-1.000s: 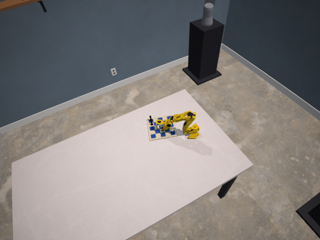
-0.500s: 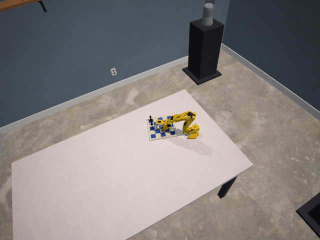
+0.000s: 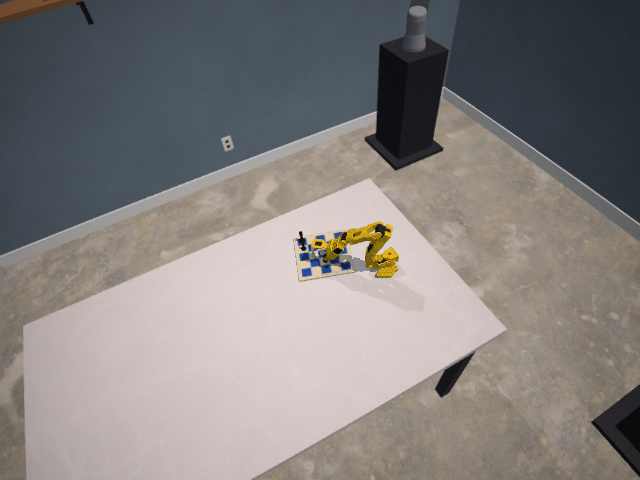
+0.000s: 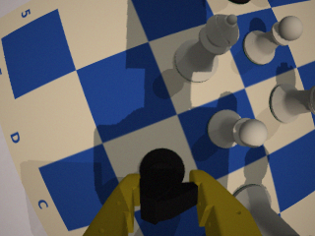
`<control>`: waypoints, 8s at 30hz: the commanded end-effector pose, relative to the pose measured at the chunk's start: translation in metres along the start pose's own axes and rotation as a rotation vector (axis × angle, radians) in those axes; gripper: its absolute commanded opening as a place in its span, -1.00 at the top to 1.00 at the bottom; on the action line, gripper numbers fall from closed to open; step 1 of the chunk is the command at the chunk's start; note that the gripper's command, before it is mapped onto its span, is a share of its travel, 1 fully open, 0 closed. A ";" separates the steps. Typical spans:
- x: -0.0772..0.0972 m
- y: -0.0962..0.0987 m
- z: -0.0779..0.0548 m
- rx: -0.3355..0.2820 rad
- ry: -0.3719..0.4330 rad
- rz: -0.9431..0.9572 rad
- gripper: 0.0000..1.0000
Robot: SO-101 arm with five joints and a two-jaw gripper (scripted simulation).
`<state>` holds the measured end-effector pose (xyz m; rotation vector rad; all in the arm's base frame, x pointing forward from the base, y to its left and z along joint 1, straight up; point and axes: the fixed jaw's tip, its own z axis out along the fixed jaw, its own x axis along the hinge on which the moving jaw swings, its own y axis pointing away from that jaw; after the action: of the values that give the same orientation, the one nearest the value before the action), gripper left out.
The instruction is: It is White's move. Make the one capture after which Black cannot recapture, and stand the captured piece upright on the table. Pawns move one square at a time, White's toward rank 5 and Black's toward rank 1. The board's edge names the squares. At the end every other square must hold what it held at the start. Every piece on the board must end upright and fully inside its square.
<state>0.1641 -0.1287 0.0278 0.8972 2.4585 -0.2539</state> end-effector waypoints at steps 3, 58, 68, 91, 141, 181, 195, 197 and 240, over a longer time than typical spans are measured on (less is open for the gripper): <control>-0.002 -0.002 -0.001 0.004 0.001 0.007 1.00; -0.034 -0.010 -0.064 0.024 0.001 0.032 1.00; -0.006 -0.051 -0.081 0.149 0.005 0.236 1.00; 0.045 -0.127 -0.111 0.446 0.009 0.727 1.00; 0.051 -0.119 -0.094 0.420 0.009 0.683 1.00; 0.078 -0.120 -0.048 0.420 0.009 0.683 1.00; 0.082 -0.117 -0.047 0.420 0.010 0.683 1.00; 0.082 -0.117 -0.047 0.420 0.010 0.683 1.00; 0.079 -0.119 -0.048 0.420 0.010 0.684 1.00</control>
<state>0.0150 -0.1597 0.0285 1.8636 1.9653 -0.5173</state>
